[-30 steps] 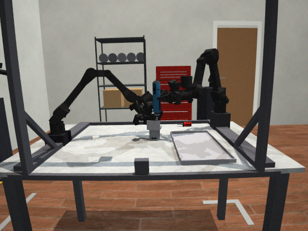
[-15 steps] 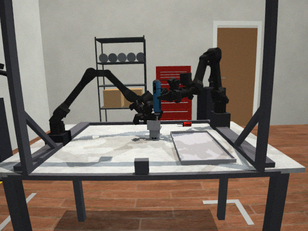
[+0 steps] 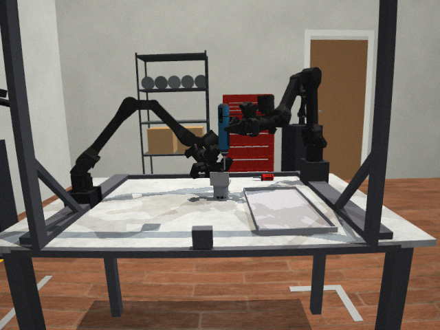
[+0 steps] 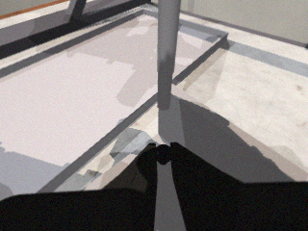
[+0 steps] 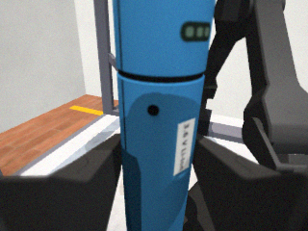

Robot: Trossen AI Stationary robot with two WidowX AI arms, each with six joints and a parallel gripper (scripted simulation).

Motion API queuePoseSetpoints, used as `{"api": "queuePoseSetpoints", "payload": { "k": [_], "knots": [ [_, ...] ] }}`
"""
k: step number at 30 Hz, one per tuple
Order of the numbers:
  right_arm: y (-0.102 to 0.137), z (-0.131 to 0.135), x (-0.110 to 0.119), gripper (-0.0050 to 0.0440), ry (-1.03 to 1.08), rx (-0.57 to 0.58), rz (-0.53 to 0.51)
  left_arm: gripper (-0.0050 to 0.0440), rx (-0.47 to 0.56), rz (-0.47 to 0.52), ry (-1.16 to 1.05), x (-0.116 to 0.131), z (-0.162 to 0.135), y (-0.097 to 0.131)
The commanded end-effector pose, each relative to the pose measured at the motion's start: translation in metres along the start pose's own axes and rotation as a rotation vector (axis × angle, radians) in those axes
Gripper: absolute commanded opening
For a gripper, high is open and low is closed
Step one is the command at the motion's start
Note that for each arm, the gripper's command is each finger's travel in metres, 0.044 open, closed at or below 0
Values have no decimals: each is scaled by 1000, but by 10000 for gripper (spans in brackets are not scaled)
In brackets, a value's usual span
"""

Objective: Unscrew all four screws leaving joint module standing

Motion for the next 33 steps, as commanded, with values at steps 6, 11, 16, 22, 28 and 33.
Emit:
{"api": "queuePoseSetpoints", "payload": {
  "k": [6, 11, 16, 22, 28, 33],
  "knots": [
    [0, 3, -23, 160, -15, -9, -70, 124, -20, -12, -36, -14, 6, 6],
    [0, 3, -23, 160, -15, -9, -70, 137, -20, -12, -36, -14, 6, 6],
    [0, 3, -23, 160, -15, -9, -70, 137, -22, -15, -42, -17, 5, 26],
    [0, 3, -23, 160, -15, -9, -70, 137, -23, -14, -42, -16, 4, 55],
    [0, 3, -23, 160, -15, -9, -70, 185, -29, -9, -46, -16, 5, 70],
    [0, 3, -23, 160, -15, -9, -70, 281, -36, 34, 3, 21, -5, 64]
  ]
}}
Point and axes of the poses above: on each arm, the point midway between the two fingers, 35 mm back from their tips, its own y axis back along the fingers, its own z axis across the jaws, x = y × z, the point moved 7 cm from there along y, back along the fingers, and after that the axes turned 14 degrees about -y, right-handed, at the moved point
